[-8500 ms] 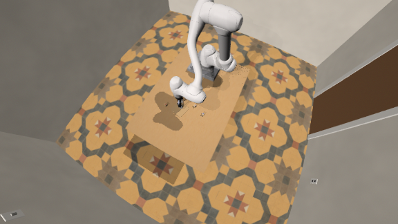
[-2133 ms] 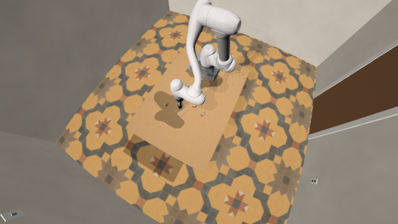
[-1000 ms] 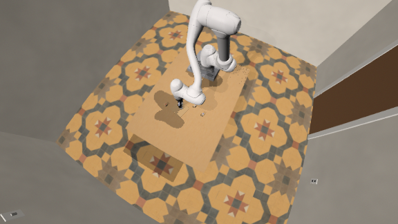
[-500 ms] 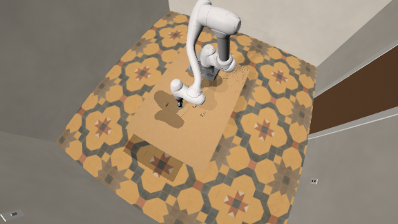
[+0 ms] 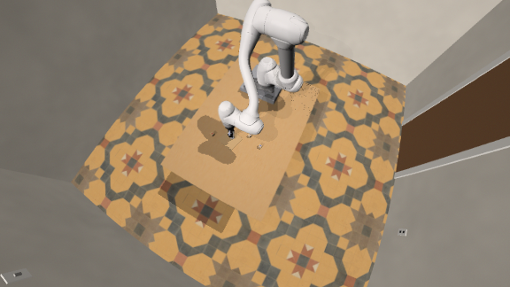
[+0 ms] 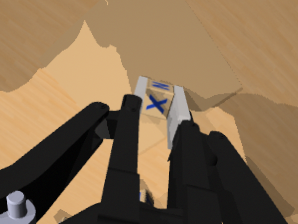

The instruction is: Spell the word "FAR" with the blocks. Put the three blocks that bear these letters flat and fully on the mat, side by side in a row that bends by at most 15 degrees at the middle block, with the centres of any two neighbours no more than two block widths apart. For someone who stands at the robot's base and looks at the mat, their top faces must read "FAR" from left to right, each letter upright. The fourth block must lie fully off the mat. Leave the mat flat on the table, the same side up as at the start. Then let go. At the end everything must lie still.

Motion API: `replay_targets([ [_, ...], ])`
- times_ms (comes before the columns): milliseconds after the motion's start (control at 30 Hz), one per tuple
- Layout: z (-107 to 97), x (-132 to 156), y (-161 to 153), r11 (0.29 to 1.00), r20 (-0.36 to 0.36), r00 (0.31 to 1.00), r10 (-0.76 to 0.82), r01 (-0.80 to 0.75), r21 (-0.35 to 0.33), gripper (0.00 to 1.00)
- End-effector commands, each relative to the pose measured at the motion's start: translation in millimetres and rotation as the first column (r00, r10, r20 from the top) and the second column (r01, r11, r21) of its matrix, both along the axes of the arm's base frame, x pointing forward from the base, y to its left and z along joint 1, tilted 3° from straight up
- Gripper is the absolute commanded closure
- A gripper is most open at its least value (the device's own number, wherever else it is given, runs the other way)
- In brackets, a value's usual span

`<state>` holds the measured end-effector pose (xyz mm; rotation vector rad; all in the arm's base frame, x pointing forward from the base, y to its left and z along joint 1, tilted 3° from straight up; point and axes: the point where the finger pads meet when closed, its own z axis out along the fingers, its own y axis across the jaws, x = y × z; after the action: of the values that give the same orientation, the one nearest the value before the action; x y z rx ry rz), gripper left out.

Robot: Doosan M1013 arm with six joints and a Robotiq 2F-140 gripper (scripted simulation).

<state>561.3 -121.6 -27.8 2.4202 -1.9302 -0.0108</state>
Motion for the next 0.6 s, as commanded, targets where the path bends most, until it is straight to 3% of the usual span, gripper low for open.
replay_targets([
  [0, -5, -4, -1, 1.000, -0.006, 1.000, -0.003, 0.003, 0.000, 0.87],
  [267, 1, -3, -1, 1.000, -0.006, 1.000, -0.003, 0.003, 0.000, 0.87],
  [567, 50, -1, 1, 1.000, -0.006, 1.000, -0.003, 0.003, 0.000, 0.87],
])
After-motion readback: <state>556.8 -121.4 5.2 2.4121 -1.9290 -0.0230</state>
